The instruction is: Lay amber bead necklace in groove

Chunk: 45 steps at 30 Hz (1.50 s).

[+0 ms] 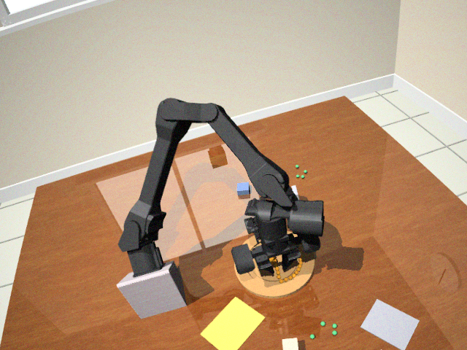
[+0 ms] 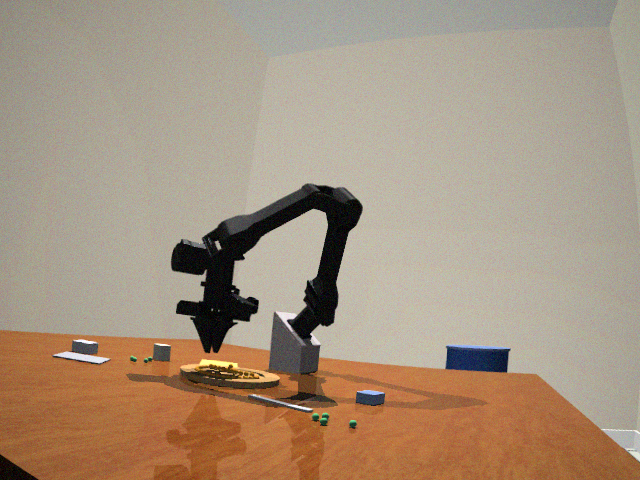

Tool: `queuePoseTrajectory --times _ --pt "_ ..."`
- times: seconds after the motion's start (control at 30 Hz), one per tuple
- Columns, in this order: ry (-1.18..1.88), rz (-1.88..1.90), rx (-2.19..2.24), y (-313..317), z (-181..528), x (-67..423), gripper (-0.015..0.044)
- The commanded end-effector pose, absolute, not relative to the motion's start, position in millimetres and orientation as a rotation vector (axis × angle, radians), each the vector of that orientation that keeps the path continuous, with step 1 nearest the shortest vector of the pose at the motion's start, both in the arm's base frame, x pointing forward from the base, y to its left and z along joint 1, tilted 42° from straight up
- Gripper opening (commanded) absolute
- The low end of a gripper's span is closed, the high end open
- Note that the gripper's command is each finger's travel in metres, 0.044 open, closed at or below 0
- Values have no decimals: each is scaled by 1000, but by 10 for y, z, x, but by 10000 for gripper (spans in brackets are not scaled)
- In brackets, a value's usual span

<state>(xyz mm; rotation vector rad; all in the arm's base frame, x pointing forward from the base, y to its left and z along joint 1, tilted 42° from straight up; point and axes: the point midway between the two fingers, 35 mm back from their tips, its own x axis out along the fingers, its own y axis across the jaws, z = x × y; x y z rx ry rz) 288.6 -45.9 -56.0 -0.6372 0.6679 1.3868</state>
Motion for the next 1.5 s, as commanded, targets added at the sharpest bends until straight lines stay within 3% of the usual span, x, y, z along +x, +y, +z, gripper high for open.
queuePoseTrajectory --times 0.0,0.87,1.03,1.47 --pt "667 1383 -638 -470 -555 2891 120" --pt "668 1391 -631 -243 -793 2887 120" --pt "669 1392 -638 -264 -782 2892 0" --pt "669 1392 -638 -264 -782 2892 0"
